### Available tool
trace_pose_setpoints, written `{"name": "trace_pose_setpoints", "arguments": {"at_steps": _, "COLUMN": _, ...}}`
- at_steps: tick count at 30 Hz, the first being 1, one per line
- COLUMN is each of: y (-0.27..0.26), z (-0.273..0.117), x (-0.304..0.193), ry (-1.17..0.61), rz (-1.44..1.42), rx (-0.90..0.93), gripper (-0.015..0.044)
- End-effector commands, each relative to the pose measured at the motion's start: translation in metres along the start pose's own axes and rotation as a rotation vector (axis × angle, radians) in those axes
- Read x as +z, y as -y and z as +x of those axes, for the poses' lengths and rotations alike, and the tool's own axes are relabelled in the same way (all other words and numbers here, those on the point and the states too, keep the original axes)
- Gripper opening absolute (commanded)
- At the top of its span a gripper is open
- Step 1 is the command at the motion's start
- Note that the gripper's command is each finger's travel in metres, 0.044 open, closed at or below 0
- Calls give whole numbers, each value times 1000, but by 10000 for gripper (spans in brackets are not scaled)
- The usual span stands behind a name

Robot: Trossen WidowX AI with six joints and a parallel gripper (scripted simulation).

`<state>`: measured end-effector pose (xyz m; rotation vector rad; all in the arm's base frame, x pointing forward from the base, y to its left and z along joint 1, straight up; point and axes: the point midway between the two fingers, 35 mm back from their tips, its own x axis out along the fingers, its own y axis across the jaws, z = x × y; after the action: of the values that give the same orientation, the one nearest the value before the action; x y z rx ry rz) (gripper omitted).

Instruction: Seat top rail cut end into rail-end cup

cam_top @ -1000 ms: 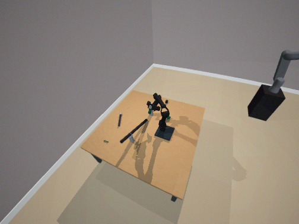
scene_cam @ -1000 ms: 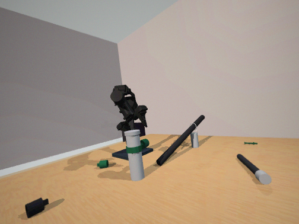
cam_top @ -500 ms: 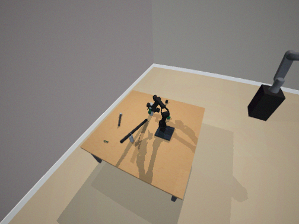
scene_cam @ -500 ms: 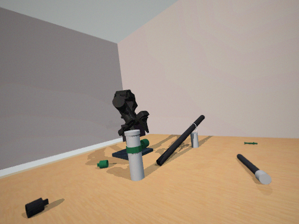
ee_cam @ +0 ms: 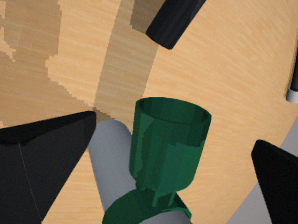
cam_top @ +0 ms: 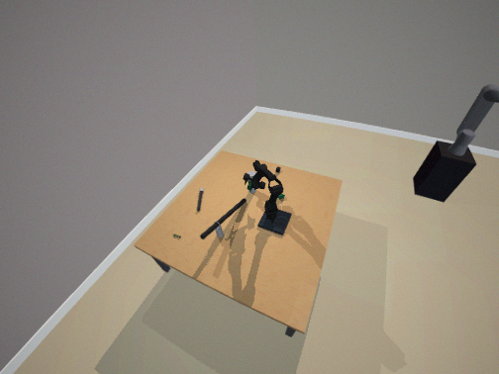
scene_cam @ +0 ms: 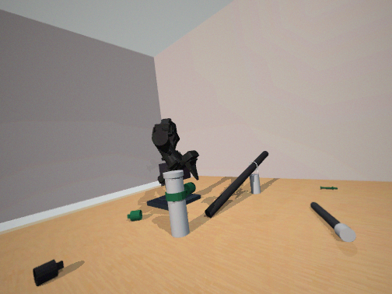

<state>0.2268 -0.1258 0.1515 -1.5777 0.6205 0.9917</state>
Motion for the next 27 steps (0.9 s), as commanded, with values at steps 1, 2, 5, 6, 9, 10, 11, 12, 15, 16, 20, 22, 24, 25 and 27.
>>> {"name": "trace_pose_setpoints", "arguments": {"at_steps": 1, "y": -2, "z": 9, "x": 1, "ry": 7, "rz": 8, "rx": 8, "gripper": 440}}
{"name": "trace_pose_setpoints", "arguments": {"at_steps": 2, "y": -2, "z": 11, "x": 1, "ry": 7, "rz": 8, "rx": 8, "gripper": 440}}
{"name": "trace_pose_setpoints", "arguments": {"at_steps": 5, "y": -2, "z": 16, "x": 1, "ry": 7, "rz": 8, "rx": 8, "gripper": 440}}
{"name": "trace_pose_setpoints", "arguments": {"at_steps": 6, "y": -2, "z": 17, "x": 1, "ry": 7, "rz": 8, "rx": 8, "gripper": 440}}
{"name": "trace_pose_setpoints", "arguments": {"at_steps": 9, "y": -3, "z": 22, "x": 2, "ry": 7, "rz": 8, "rx": 7, "gripper": 440}}
{"name": "trace_pose_setpoints", "arguments": {"at_steps": 10, "y": -3, "z": 24, "x": 2, "ry": 7, "rz": 8, "rx": 7, "gripper": 440}}
{"name": "trace_pose_setpoints", "arguments": {"at_steps": 11, "y": -3, "z": 26, "x": 2, "ry": 7, "rz": 9, "rx": 7, "gripper": 440}}
{"name": "trace_pose_setpoints", "arguments": {"at_steps": 12, "y": -3, "z": 27, "x": 2, "ry": 7, "rz": 9, "rx": 7, "gripper": 440}}
{"name": "trace_pose_setpoints", "arguments": {"at_steps": 15, "y": -3, "z": 32, "x": 3, "ry": 7, "rz": 9, "rx": 6, "gripper": 440}}
{"name": "trace_pose_setpoints", "arguments": {"at_steps": 16, "y": -3, "z": 34, "x": 3, "ry": 7, "rz": 9, "rx": 6, "gripper": 440}}
{"name": "trace_pose_setpoints", "arguments": {"at_steps": 20, "y": -3, "z": 37, "x": 4, "ry": 7, "rz": 9, "rx": 5, "gripper": 440}}
{"name": "trace_pose_setpoints", "arguments": {"at_steps": 22, "y": -3, "z": 37, "x": 4, "ry": 7, "rz": 9, "rx": 5, "gripper": 440}}
{"name": "trace_pose_setpoints", "arguments": {"at_steps": 24, "y": -3, "z": 37, "x": 4, "ry": 7, "rz": 9, "rx": 5, "gripper": 387}}
{"name": "trace_pose_setpoints", "arguments": {"at_steps": 25, "y": -3, "z": 37, "x": 4, "ry": 7, "rz": 9, "rx": 5, "gripper": 361}}
{"name": "trace_pose_setpoints", "arguments": {"at_steps": 27, "y": -3, "z": 37, "x": 4, "ry": 7, "rz": 9, "rx": 5, "gripper": 309}}
